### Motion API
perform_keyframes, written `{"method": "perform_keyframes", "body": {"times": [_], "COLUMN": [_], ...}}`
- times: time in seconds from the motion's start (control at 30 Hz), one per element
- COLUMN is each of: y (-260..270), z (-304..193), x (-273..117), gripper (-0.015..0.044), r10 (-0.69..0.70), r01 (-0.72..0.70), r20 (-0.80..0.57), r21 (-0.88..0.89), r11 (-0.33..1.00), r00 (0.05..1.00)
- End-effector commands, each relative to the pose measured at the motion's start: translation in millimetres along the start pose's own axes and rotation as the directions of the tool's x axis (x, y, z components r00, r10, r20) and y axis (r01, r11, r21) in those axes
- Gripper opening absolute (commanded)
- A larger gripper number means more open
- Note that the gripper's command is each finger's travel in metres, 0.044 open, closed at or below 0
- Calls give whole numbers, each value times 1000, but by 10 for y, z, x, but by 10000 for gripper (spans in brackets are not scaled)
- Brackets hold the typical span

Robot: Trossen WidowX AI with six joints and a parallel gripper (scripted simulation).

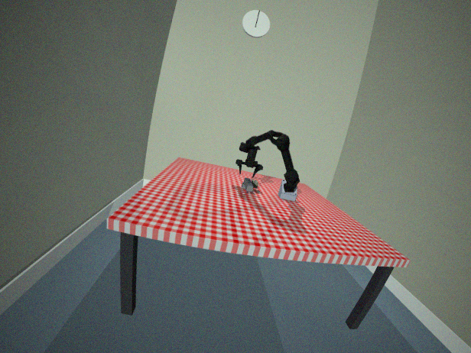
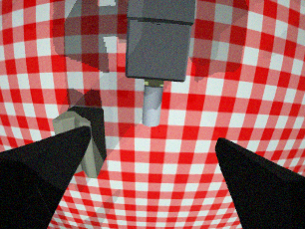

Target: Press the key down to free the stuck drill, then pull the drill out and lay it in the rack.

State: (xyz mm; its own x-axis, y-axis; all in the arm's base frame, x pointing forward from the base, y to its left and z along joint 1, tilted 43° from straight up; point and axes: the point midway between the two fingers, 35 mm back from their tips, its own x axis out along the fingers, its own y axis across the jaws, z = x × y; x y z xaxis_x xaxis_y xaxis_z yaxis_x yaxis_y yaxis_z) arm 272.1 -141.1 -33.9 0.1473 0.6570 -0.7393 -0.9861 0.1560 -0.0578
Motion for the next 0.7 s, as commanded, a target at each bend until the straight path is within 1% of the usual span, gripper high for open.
{"method": "perform_keyframes", "body": {"times": [0.0, 0.27, 0.67], "y": [26, 25, 18], "z": [-18, -14, 32], "x": [30, 46, 226], "gripper": [440, 440, 440], "r10": [8, 8, 7], "r01": [-8, -8, -7], "r20": [1, 1, 1], "r21": [-14, -14, -14], "r11": [1000, 1000, 1000], "r00": [1000, 1000, 1000]}}
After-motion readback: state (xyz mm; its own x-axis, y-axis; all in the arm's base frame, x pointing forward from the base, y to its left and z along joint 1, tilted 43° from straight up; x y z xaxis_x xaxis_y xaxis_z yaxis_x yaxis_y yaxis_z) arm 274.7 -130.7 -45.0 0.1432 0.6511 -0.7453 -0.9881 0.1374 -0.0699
